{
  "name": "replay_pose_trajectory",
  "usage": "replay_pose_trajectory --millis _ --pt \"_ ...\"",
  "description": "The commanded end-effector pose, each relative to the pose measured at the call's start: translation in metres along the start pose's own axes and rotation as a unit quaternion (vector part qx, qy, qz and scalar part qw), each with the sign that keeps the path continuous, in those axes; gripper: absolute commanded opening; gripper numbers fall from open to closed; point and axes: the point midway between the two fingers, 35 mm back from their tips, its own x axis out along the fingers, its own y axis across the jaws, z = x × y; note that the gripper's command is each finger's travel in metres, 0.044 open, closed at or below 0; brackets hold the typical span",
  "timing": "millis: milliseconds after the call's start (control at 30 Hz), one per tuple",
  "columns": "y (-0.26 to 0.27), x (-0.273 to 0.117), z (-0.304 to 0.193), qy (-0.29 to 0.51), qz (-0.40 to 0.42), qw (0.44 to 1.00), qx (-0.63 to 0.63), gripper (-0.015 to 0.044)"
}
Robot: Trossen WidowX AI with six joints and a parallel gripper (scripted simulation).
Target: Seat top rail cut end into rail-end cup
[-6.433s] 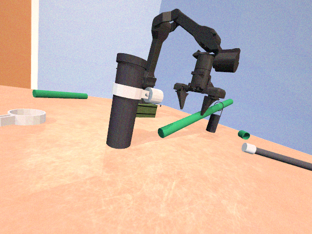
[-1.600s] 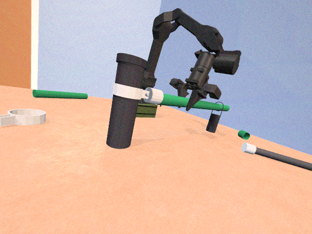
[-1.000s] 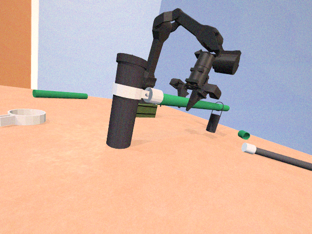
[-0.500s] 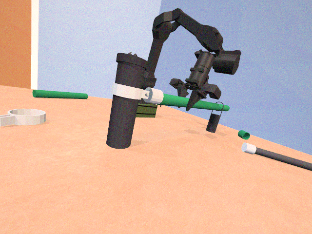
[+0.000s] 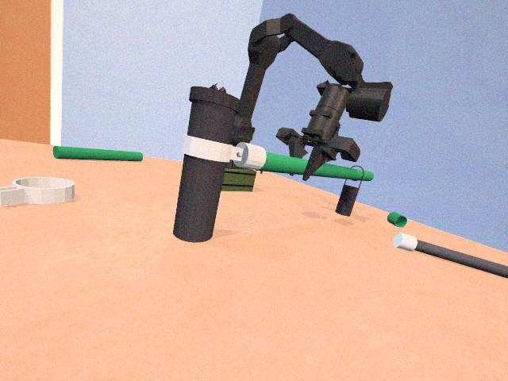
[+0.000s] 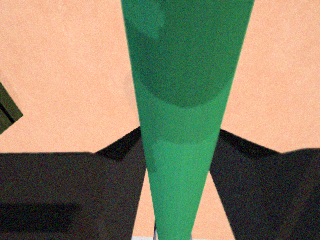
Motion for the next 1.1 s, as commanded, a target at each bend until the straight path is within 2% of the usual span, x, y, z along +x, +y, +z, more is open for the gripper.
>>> replay_pose_trajectory --millis 0,1067 --pt "0.0001 -0.0013 -0.0013 0.002 0.000 1.000 0.000 0.0000" --pt "0.0002 -0.0041 -0.0071 0.006 0.000 1.000 0.001 0.0000"
